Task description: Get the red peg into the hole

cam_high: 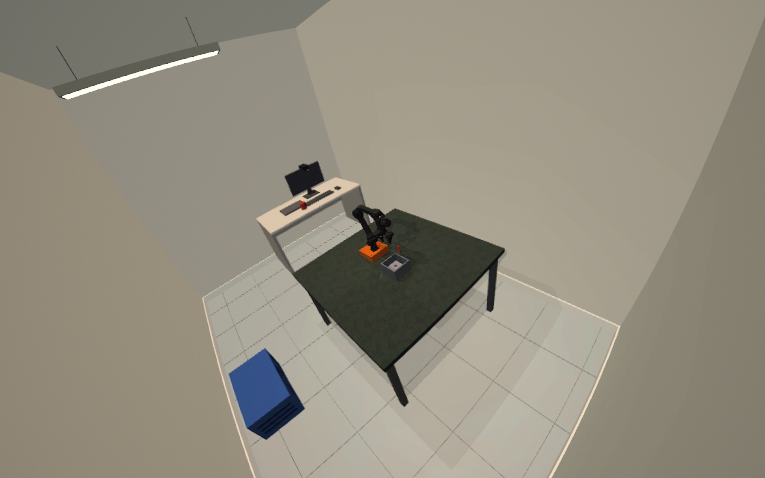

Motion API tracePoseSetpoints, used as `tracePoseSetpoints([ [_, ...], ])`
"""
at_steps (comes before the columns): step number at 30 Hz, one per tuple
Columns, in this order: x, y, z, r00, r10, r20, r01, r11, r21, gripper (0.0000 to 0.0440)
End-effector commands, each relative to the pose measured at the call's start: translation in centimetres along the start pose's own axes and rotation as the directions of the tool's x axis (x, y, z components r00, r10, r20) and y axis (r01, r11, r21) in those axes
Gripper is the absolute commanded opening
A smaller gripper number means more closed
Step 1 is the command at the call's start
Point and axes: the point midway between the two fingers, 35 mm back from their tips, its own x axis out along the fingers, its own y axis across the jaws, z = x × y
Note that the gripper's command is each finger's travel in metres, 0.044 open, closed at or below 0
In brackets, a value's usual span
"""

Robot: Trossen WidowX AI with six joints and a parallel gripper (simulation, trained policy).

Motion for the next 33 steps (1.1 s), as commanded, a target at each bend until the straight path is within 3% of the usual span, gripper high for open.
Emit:
tracePoseSetpoints([
  [1, 1.3, -0.9, -1.3, 0.998, -0.056, 0.010, 0.056, 0.998, -0.025, 0.0440],
  [16, 6.9, -3.7, -6.6, 0.984, -0.168, 0.056, 0.176, 0.966, -0.192, 0.0440],
  [33, 14.6, -4.1, -10.4, 0.998, -0.067, 0.014, 0.067, 0.936, -0.346, 0.0440],
])
